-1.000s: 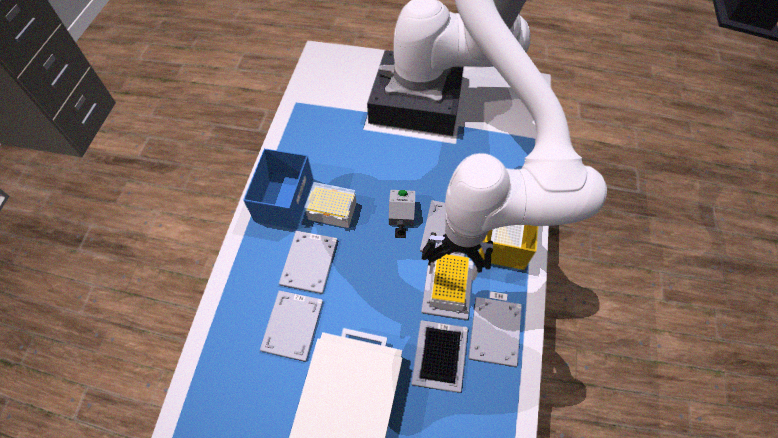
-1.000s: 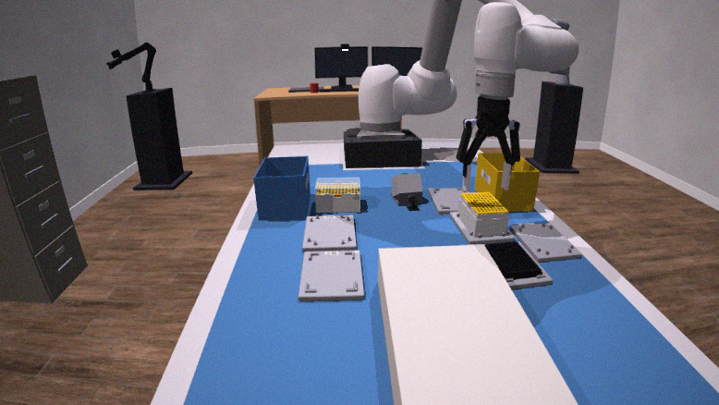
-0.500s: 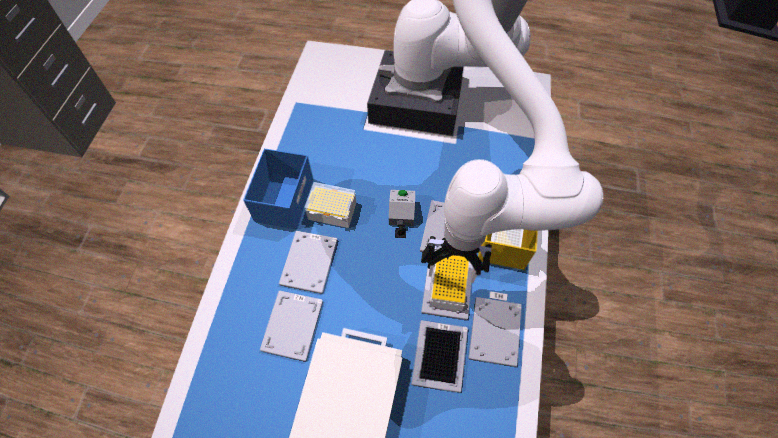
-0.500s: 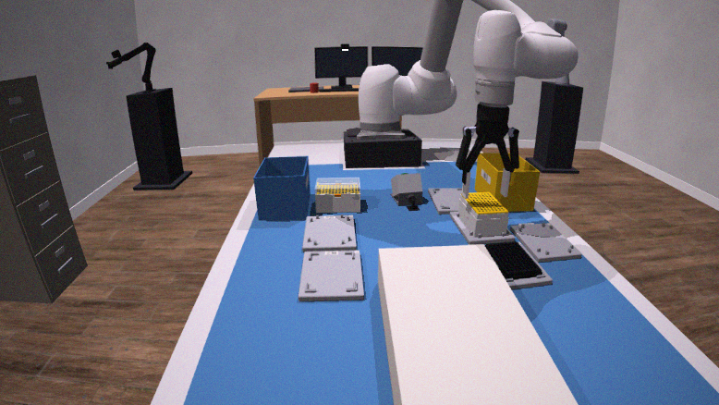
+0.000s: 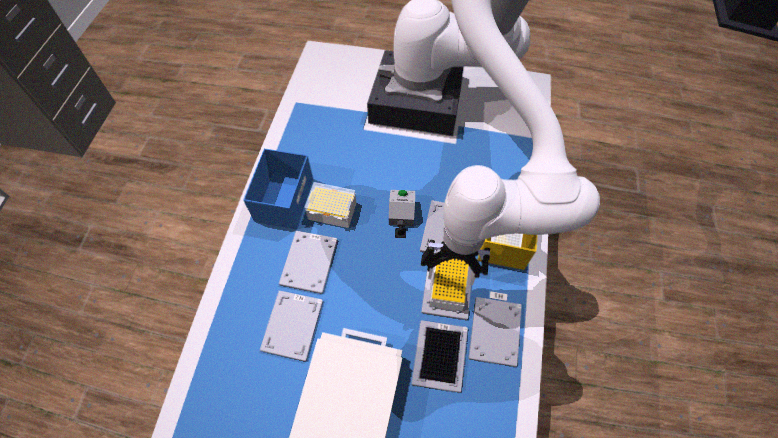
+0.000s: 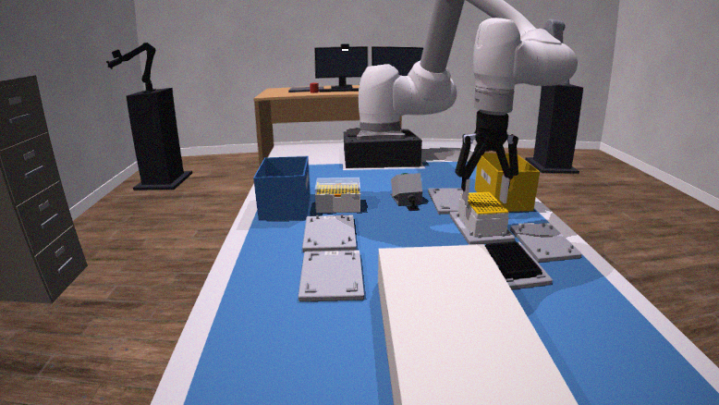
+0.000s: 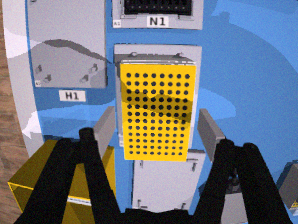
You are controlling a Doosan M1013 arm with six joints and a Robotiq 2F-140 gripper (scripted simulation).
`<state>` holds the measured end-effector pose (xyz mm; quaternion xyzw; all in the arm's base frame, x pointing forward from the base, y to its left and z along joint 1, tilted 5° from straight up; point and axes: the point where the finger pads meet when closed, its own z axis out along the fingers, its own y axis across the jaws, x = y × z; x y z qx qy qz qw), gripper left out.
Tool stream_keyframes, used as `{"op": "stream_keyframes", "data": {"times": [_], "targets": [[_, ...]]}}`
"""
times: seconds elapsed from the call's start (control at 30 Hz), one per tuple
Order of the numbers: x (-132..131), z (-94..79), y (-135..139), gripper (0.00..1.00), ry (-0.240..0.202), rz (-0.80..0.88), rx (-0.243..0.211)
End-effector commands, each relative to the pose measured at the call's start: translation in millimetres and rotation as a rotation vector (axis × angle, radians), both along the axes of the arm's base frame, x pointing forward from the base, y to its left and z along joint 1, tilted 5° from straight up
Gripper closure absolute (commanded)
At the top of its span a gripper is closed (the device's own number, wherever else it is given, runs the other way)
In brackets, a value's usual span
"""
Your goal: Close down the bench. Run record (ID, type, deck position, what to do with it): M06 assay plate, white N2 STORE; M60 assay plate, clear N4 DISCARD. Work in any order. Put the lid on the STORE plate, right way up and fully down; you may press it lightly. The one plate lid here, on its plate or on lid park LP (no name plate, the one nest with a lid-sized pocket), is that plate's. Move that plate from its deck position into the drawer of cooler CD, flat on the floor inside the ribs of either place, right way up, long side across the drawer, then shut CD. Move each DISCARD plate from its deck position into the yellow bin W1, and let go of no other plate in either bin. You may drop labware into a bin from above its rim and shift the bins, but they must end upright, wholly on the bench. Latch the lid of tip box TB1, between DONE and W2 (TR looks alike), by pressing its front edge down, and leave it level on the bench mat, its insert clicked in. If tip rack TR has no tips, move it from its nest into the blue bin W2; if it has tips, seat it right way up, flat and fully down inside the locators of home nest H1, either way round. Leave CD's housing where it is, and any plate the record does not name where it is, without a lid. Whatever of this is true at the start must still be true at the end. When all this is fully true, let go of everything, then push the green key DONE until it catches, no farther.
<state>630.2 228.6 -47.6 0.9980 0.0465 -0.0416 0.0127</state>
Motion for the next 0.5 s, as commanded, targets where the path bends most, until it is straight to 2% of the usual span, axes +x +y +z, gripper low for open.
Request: {"op": "stream_keyframes", "data": {"times": [0.0,0.47], "targets": [[-0.4,-4.5,-0.1,0.34,0.000,0.000,0.000],[-1.2,-15.1,-0.4,0.34,0.000,0.000,0.000]]}}
